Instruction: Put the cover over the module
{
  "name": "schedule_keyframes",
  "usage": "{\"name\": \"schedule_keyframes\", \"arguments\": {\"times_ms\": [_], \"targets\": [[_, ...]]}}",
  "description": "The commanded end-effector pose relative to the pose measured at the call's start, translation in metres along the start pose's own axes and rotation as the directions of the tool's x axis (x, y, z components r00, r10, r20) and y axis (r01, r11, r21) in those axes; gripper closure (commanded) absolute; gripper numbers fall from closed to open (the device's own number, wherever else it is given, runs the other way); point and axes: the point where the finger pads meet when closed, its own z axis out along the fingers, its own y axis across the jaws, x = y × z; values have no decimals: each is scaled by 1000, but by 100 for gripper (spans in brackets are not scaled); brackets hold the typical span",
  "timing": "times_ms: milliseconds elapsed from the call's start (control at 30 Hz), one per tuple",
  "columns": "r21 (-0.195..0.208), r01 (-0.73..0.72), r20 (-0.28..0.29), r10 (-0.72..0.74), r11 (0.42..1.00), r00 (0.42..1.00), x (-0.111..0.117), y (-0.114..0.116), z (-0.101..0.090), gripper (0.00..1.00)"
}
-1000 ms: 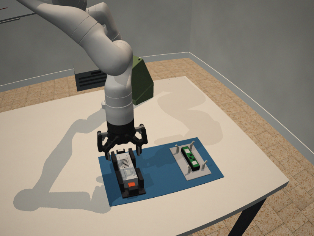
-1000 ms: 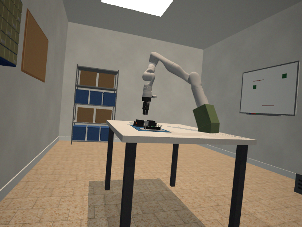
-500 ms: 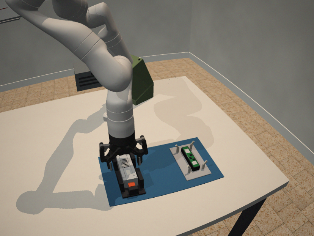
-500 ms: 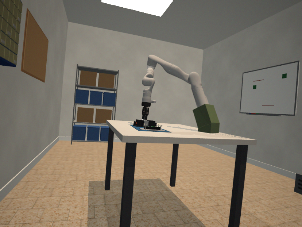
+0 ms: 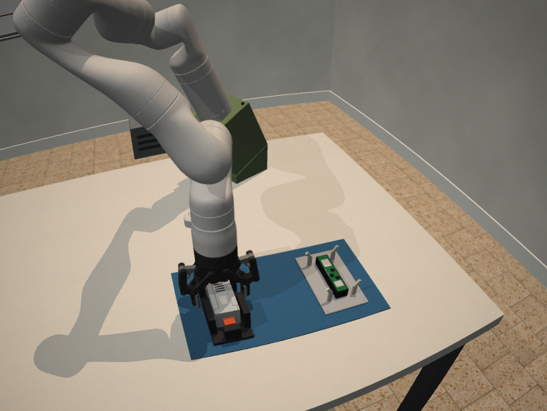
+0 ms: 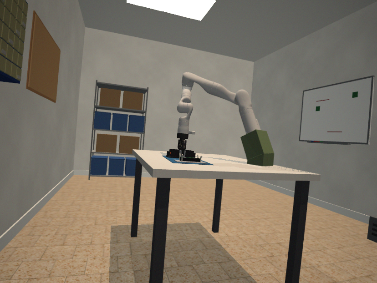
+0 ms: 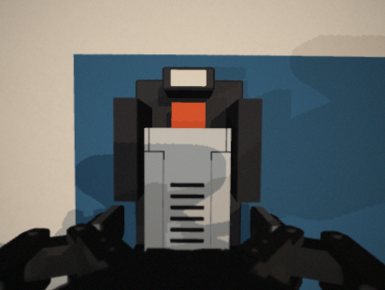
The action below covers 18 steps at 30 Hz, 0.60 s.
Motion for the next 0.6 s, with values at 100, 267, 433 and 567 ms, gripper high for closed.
{"name": "schedule_keyframes", "arguments": {"times_ms": [100,267,433,567], "targets": [[-1,2,-2,-2,1000,1000,1,2,2,0],[-2,2,-2,-2,1000,1000,2,2,3,0],[-2,2,-2,-2,1000,1000,1,2,2,0],[-2,2,-2,-2,1000,1000,1,2,-1,0]]}}
